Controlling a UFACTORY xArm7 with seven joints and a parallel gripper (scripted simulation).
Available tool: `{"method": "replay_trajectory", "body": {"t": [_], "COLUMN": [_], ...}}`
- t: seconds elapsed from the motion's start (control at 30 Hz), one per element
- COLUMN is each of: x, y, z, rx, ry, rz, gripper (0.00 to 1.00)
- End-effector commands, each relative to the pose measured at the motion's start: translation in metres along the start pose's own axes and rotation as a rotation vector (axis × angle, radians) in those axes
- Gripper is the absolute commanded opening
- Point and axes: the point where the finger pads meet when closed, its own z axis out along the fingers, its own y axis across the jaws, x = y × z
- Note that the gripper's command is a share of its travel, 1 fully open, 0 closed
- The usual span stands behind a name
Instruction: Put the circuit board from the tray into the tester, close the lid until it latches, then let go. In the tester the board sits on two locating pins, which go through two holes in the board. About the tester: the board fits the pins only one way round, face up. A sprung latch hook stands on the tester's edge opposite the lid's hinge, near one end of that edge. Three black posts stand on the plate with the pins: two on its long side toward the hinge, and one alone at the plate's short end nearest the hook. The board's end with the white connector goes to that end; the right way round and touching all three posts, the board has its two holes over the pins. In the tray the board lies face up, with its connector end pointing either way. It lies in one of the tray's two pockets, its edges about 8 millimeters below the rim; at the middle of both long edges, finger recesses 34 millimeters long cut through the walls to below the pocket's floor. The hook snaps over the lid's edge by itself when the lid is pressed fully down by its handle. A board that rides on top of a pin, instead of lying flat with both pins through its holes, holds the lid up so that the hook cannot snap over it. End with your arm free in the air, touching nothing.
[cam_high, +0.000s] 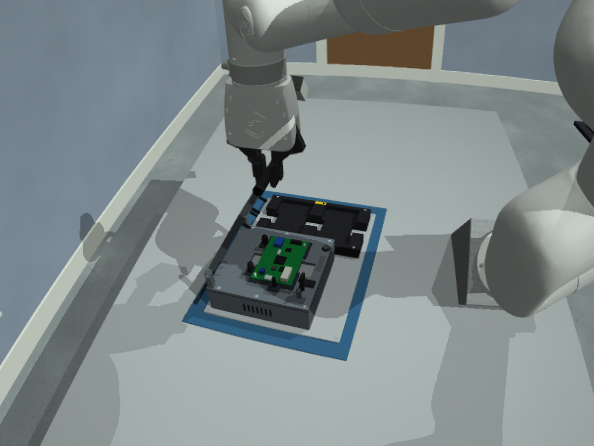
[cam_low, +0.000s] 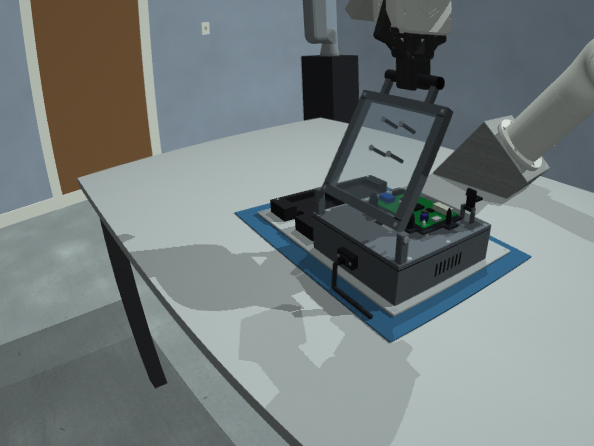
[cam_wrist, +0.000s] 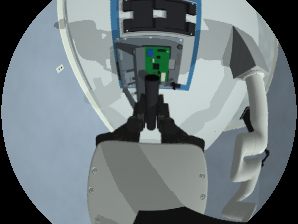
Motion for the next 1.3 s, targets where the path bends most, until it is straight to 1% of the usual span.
{"method": "replay_trajectory", "body": {"t": [0.0, 0.33, 0.4, 0.9, 0.97, 1.27], "x": [0.001, 0.001, 0.001, 0.001, 0.001, 0.001], "y": [0.006, 0.022, 0.022, 0.045, 0.045, 0.057], "z": [0.002, 0.014, 0.014, 0.036, 0.036, 0.051], "rx": [0.004, 0.004, 0.004, 0.004, 0.004, 0.004], "ry": [0.002, 0.002, 0.002, 0.001, 0.001, 0.001], "rz": [0.001, 0.001, 0.001, 0.001, 0.001, 0.000], "gripper": [0.00, 0.00, 0.00, 0.00, 0.00, 0.00]}}
